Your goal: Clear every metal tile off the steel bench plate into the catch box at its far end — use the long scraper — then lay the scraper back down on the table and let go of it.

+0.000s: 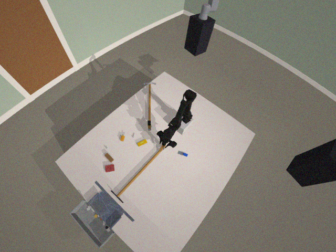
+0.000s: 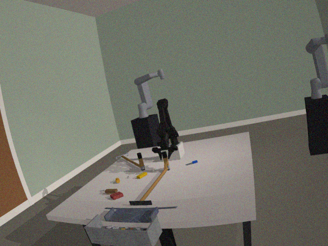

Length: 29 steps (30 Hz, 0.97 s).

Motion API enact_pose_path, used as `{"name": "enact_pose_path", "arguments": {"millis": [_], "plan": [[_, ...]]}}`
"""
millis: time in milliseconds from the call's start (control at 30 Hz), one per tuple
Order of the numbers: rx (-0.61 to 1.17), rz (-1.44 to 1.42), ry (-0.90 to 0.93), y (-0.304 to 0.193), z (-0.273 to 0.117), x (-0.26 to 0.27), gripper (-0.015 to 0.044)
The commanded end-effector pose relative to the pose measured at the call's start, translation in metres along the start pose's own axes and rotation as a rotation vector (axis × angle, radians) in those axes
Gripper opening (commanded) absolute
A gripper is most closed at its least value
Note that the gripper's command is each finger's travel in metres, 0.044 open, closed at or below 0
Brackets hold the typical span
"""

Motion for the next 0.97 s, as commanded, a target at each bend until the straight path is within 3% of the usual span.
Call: {"name": "enact_pose_path", "arguments": {"millis": [0, 67, 933], "plan": [[0.000, 0.000, 0.000, 0.000, 0.000, 0.000, 0.0394], [0.000, 0.000, 0.000, 0.001, -0.001, 0.000, 0.0440], [0.000, 0.000, 0.000, 0.039, -0.063, -0.005, 0.0440]]}}
Point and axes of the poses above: the point midway between the two fingers, 35 mm back from their tips, its own z axis out along the fingers, its own x axis across the jaws, y = z × x, the point moved 1 cm from there along -z, back along the fingers, and after that the axes turned 10 degrees about -z, right-handed, at the moved point
